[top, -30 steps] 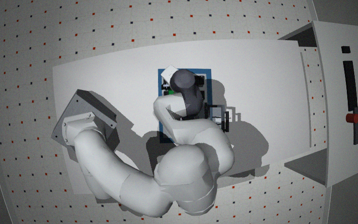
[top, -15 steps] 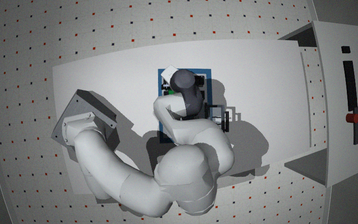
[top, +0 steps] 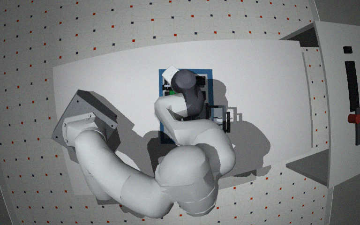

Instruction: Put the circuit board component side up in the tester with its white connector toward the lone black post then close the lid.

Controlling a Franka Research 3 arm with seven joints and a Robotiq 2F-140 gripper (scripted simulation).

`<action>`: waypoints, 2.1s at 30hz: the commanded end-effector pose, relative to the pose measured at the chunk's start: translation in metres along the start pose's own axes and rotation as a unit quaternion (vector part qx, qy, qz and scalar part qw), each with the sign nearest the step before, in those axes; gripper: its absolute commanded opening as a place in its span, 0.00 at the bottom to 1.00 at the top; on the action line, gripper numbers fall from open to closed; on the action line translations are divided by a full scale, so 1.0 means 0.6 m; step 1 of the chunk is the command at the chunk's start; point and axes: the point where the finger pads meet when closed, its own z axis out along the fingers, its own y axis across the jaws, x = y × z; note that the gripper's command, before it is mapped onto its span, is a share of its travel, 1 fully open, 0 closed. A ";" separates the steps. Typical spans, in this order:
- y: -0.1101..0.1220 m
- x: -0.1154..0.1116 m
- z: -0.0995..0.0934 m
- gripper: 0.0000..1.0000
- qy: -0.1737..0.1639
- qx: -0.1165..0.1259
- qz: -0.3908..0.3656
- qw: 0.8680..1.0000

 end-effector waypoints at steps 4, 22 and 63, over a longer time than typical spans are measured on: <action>0.001 -0.001 0.001 0.58 0.000 0.000 0.002 1.000; 0.002 0.000 0.001 0.58 0.000 0.000 0.002 1.000; 0.002 0.000 0.001 0.54 0.000 0.000 0.002 1.000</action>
